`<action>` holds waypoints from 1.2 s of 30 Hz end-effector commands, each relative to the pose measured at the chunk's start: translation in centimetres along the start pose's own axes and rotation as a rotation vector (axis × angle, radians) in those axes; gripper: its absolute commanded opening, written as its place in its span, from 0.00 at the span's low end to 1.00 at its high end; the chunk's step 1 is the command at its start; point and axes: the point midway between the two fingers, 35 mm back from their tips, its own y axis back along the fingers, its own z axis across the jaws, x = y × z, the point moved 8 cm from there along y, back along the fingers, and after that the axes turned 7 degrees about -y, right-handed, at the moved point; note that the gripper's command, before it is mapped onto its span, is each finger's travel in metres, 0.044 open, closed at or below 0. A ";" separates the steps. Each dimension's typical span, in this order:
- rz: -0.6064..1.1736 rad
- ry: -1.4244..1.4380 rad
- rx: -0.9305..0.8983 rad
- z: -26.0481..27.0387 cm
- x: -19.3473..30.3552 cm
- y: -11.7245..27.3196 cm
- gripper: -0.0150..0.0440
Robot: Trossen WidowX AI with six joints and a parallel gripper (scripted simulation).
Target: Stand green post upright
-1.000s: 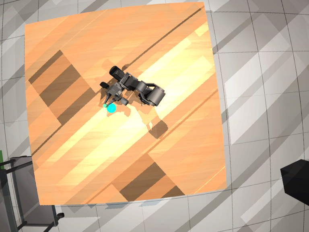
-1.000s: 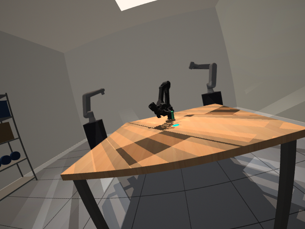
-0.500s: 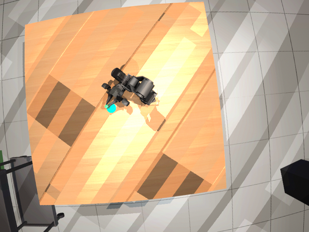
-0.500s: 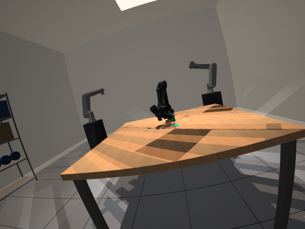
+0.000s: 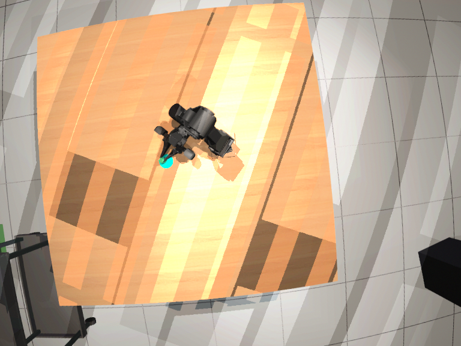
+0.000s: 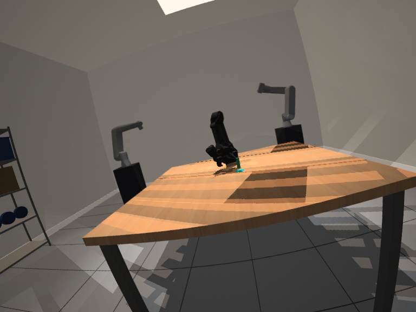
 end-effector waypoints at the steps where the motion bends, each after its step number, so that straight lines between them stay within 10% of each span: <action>1: 0.002 -0.011 0.002 0.1 0.6 0.0 0.29; 23: 0.001 -0.005 0.000 0.1 1.8 -0.2 0.29; 36: 0.001 -0.005 0.000 0.1 1.8 -0.2 0.87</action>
